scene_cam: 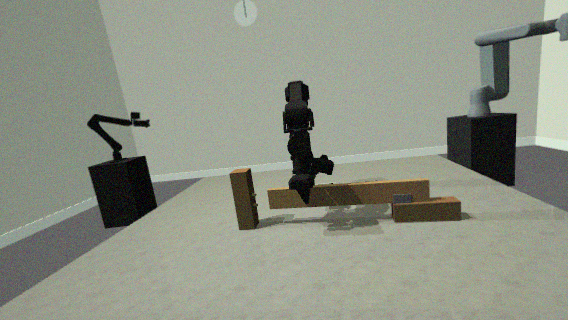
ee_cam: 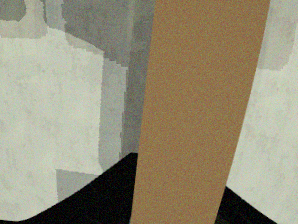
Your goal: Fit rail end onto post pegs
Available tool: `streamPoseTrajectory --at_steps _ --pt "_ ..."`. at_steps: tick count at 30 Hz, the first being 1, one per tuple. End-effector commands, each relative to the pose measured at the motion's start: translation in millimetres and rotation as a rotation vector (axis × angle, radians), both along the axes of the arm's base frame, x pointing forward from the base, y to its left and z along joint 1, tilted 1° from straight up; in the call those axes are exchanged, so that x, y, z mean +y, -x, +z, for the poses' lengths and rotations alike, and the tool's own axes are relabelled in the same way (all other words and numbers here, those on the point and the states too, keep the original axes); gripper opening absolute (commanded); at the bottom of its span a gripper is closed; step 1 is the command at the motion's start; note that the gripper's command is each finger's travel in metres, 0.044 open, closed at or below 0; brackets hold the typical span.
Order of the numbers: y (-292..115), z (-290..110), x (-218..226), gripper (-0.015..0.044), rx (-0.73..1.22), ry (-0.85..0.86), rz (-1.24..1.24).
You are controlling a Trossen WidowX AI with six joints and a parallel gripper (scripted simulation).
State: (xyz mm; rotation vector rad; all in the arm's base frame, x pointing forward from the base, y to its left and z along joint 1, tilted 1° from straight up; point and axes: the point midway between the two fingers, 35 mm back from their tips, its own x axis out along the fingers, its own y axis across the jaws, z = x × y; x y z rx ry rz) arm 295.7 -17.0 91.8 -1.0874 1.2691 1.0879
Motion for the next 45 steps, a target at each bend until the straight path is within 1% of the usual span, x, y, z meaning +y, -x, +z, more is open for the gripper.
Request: streamPoseTrajectory --at_steps 1,45 --pt "-1.3 2.7 -1.7 0.0 -0.011 -0.001 0.004" --pt "1.5 1.2 -14.3 0.0 -0.01 0.001 0.004"
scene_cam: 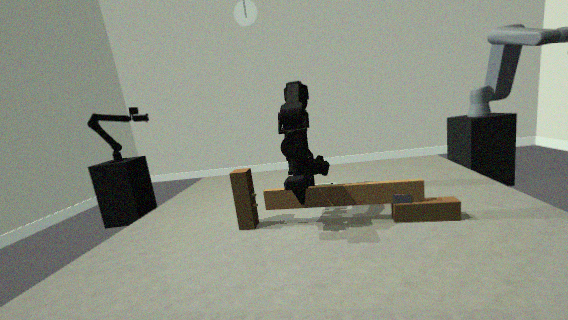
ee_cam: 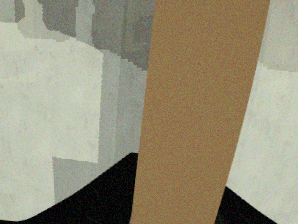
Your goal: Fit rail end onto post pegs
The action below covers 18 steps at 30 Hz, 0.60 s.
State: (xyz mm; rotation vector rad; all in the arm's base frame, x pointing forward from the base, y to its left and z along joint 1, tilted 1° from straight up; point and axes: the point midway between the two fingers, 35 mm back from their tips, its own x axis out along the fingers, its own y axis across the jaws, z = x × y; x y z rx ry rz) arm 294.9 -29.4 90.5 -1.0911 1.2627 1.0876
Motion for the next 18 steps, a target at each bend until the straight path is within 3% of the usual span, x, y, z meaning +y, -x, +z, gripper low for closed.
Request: streamPoseTrajectory --at_steps 1,18 --pt "0.7 2.6 -2.3 0.0 -0.005 0.002 0.001" --pt "2.0 3.6 -7.3 0.0 -0.005 0.003 0.001"
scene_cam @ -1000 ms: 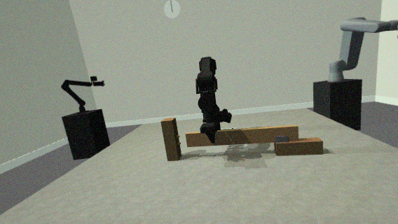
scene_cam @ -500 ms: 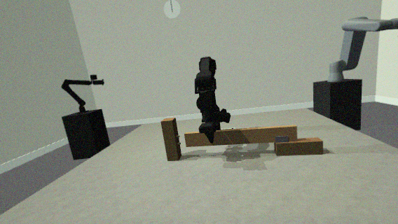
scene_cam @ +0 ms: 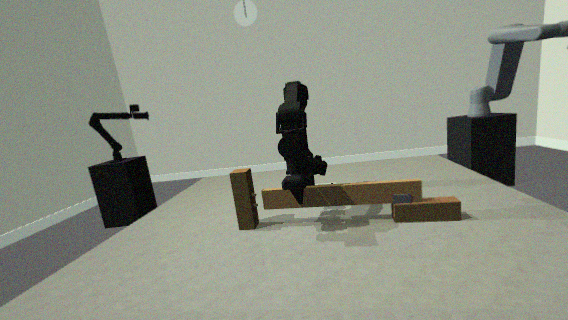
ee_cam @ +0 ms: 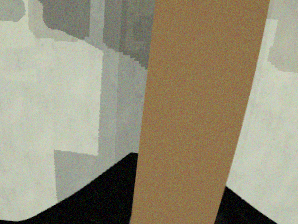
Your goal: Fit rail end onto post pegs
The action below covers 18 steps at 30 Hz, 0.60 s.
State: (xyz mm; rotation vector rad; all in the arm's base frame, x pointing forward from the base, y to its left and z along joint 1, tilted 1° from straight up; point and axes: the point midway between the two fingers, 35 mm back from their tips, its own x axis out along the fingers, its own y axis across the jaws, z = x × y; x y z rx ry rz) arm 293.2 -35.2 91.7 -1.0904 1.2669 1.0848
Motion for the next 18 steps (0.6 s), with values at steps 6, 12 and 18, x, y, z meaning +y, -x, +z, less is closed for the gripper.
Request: streamPoseTrajectory --at_steps 6,12,18 --pt "0.6 2.0 -3.3 0.0 -0.006 0.0 0.004" --pt "0.9 1.3 -5.0 0.0 -0.006 0.0 0.004" --pt "1.1 0.5 -6.7 0.0 -0.006 0.0 0.004"
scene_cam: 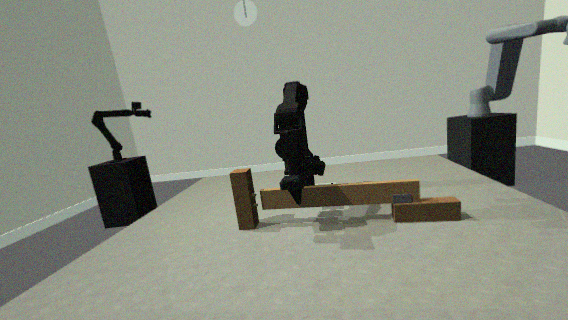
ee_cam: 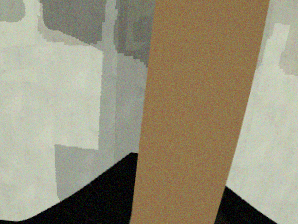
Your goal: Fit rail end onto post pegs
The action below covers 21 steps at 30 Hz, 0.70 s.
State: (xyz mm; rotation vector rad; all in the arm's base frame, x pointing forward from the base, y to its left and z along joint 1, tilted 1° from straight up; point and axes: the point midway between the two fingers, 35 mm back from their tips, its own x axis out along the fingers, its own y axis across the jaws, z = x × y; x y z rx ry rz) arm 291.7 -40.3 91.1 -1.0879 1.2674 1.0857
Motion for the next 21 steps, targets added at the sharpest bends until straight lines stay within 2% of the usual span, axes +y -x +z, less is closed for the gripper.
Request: streamPoseTrajectory --at_steps 1,21 --pt "-0.2 0.9 -1.9 0.0 -0.007 0.002 0.005" --pt "0.2 1.2 -8.0 0.0 -0.007 0.003 0.005"
